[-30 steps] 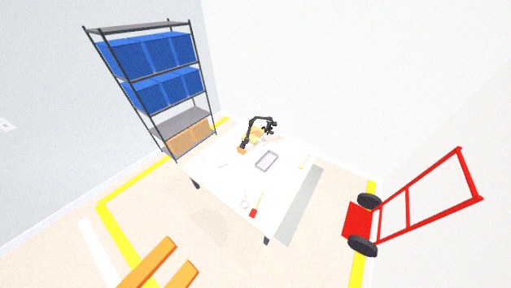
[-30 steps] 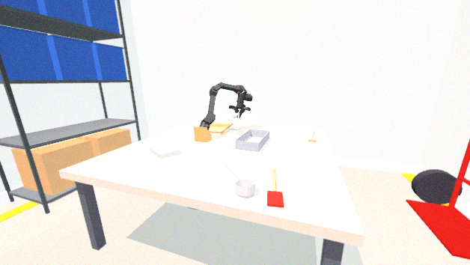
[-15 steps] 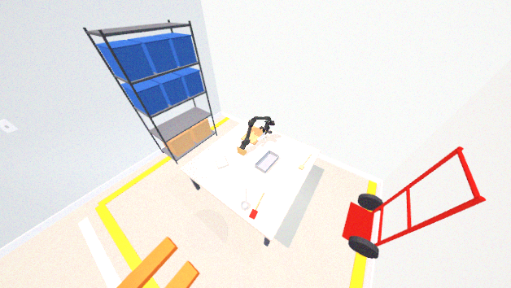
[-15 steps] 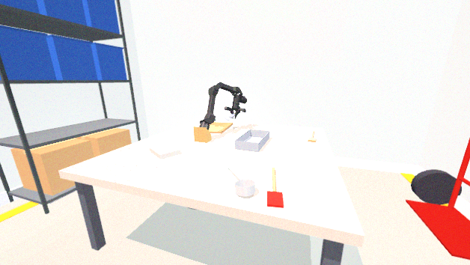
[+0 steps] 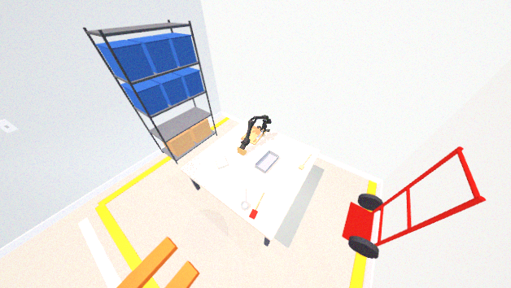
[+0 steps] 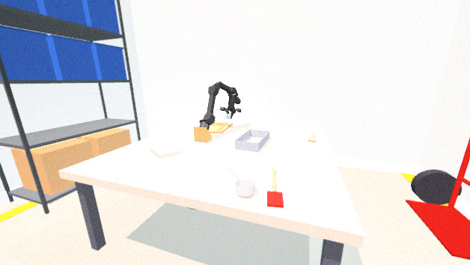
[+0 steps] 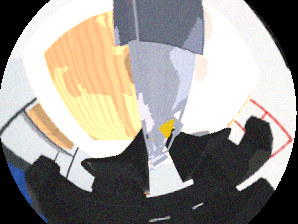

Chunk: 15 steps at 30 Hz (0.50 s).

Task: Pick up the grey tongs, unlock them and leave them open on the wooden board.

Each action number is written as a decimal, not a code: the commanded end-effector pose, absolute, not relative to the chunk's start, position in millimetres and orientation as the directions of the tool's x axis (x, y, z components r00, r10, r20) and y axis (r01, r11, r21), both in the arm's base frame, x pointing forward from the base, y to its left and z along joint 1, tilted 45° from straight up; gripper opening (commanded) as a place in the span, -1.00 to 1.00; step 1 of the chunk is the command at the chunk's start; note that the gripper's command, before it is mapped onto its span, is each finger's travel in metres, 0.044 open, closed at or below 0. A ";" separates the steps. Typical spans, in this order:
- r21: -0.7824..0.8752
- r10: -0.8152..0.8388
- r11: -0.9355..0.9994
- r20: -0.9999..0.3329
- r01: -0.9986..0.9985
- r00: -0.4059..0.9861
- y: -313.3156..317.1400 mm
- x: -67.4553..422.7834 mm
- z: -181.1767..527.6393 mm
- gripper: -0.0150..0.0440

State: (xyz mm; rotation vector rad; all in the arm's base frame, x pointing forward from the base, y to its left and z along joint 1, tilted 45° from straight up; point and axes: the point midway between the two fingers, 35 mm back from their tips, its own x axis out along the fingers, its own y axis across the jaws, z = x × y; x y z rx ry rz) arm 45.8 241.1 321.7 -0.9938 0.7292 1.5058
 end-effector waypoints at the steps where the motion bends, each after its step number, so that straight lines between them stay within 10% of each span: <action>1: -0.104 0.467 -0.185 -0.884 -0.977 0.005 238.9 36.5 325.4 -1.00; 15: -0.185 0.483 -0.259 -0.875 -0.948 0.038 236.6 0.4 330.7 -1.00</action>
